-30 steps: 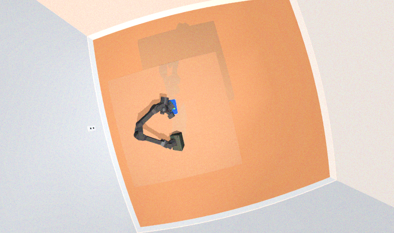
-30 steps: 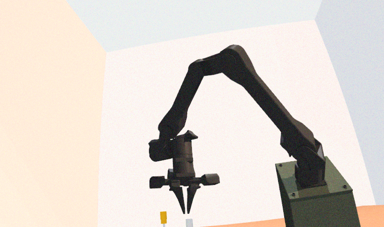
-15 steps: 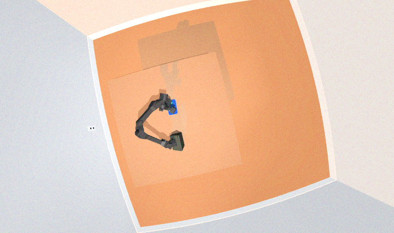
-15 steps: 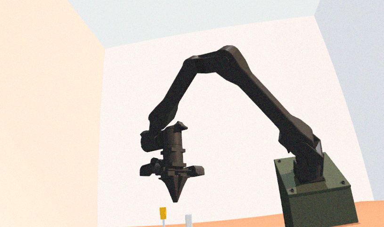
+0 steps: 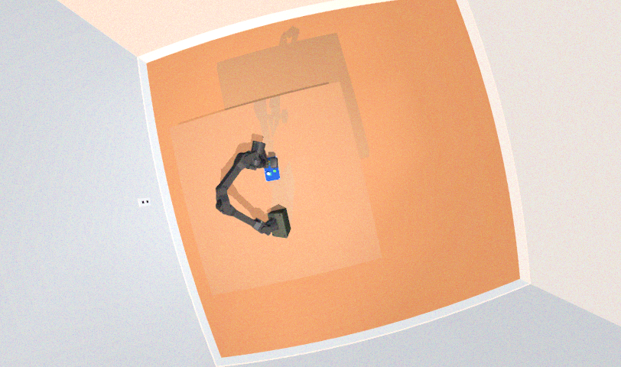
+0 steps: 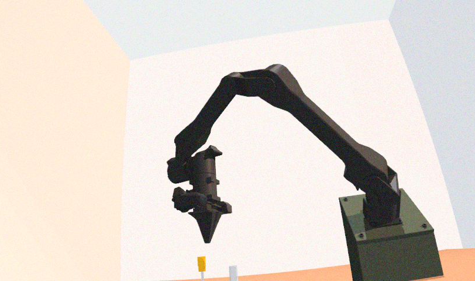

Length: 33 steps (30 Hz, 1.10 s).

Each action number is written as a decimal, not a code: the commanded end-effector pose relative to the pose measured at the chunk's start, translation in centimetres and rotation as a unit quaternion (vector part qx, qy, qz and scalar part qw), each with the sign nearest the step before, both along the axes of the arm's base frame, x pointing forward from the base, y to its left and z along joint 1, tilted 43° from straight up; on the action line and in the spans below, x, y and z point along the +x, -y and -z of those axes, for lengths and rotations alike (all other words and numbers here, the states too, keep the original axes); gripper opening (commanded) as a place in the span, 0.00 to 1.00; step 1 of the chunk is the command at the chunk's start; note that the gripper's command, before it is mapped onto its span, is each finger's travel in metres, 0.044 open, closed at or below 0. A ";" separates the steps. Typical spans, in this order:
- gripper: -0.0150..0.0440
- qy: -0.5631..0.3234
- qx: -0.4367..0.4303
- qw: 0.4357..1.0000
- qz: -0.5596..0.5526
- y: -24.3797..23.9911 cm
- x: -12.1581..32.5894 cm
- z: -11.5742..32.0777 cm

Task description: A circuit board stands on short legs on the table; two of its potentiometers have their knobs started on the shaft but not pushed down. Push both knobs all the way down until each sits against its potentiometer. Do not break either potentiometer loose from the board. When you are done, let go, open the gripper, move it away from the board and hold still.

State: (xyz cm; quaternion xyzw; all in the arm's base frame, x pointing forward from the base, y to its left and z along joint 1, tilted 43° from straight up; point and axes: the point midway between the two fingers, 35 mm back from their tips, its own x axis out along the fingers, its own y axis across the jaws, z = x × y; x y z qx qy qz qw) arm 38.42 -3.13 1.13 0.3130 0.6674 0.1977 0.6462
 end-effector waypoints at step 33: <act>0.25 0.174 -0.005 0.965 -0.198 0.5 2.0 0.9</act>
